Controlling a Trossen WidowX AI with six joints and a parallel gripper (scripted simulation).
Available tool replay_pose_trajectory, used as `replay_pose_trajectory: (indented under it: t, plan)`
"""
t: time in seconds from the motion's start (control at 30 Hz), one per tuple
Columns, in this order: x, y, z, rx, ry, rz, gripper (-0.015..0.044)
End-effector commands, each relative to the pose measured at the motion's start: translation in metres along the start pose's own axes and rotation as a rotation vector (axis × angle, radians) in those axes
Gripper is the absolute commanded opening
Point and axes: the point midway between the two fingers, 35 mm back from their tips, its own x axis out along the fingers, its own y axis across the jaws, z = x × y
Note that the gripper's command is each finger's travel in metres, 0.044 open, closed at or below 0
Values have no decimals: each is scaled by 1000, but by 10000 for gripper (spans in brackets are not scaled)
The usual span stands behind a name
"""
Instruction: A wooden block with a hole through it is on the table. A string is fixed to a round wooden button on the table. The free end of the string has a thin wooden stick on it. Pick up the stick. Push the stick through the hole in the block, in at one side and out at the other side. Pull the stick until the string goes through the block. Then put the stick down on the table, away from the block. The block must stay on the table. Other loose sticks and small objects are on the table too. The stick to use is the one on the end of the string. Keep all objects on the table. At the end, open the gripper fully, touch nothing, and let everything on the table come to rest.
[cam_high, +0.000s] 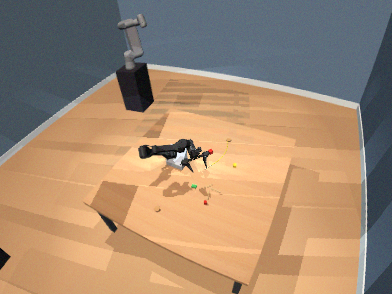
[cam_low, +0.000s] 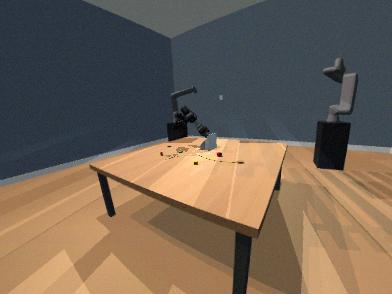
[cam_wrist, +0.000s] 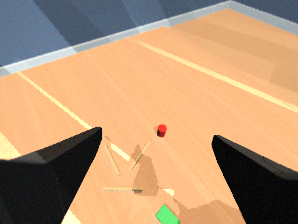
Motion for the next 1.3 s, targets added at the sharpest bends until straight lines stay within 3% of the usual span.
replay_pose_trajectory:
  t: [0.0,0.33,0.63,0.9,1.2,1.27]
  plan:
    - [-8,69,-2,-385,-41,177,440]
    - [-42,173,-48,-1042,-97,499,440]
    - [-83,228,-119,-1599,-114,796,440]
    - [-122,239,-193,-2088,-76,1085,440]
    - [-164,211,-265,-2608,86,1443,440]
    - [-165,209,-267,-2628,97,1459,440]
